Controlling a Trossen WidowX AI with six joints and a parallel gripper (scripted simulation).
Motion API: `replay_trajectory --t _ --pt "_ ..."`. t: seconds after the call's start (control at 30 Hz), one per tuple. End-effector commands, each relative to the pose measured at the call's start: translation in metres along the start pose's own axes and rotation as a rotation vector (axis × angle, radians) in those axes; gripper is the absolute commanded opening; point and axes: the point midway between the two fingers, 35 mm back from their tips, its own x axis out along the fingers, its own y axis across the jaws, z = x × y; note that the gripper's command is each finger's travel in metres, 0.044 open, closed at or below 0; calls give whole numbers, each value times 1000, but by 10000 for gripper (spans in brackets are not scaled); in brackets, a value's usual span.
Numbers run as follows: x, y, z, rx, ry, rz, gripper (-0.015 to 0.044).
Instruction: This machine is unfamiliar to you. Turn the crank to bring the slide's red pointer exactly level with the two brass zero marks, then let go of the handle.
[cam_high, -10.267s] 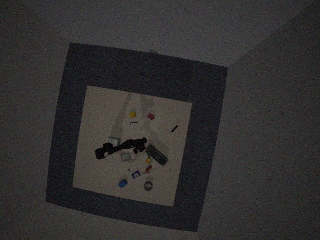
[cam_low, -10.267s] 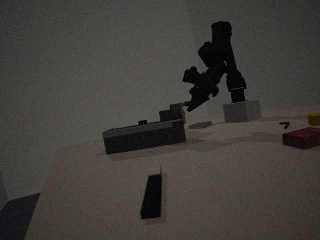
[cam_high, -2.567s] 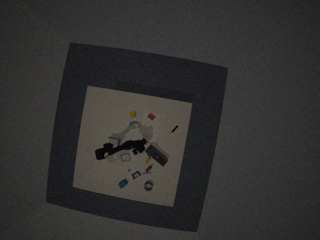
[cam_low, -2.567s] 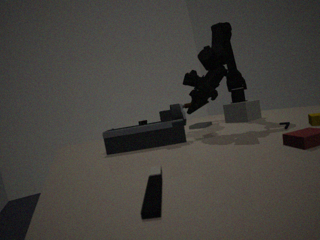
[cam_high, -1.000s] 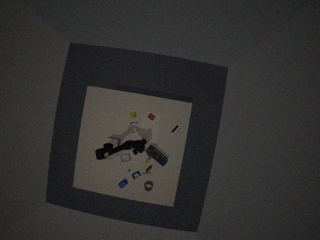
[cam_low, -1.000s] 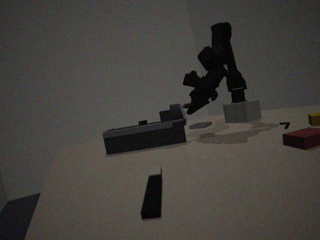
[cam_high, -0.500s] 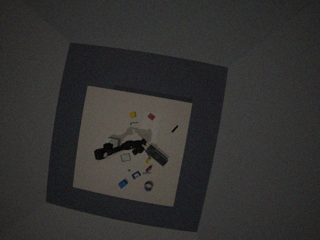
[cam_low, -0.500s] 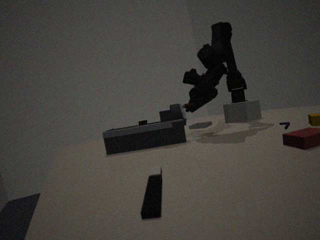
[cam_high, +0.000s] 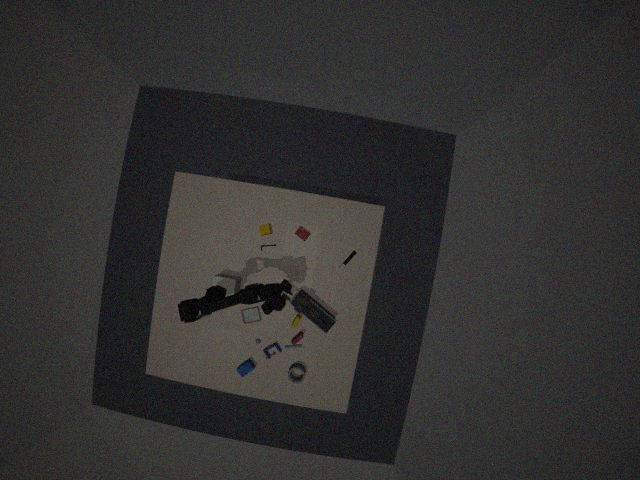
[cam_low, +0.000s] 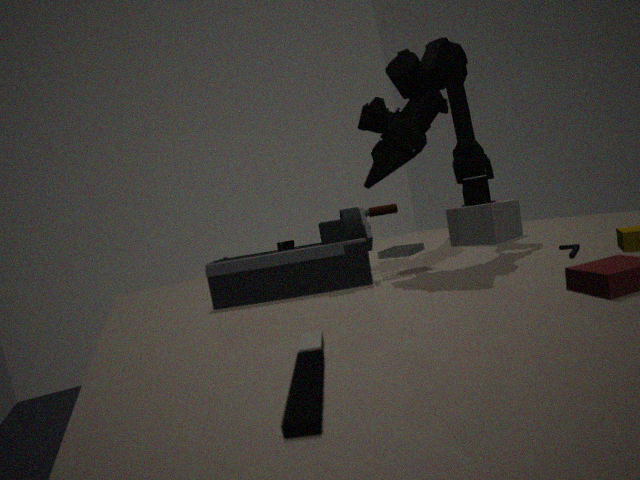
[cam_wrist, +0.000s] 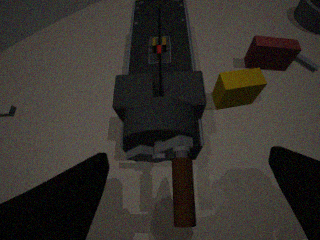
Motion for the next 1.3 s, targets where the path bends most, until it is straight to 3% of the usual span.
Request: replay_trajectory --t 0.0,0.43,0.8,1.1,1.27 --pt "-23 0 23 7 -9 9 440" --pt "26 -4 71 -207 66 140 440" --pt "68 -25 123 -414 25 289 440" --pt "103 -26 91 -417 24 291 440" --pt "104 -26 90 -417 24 291 440"
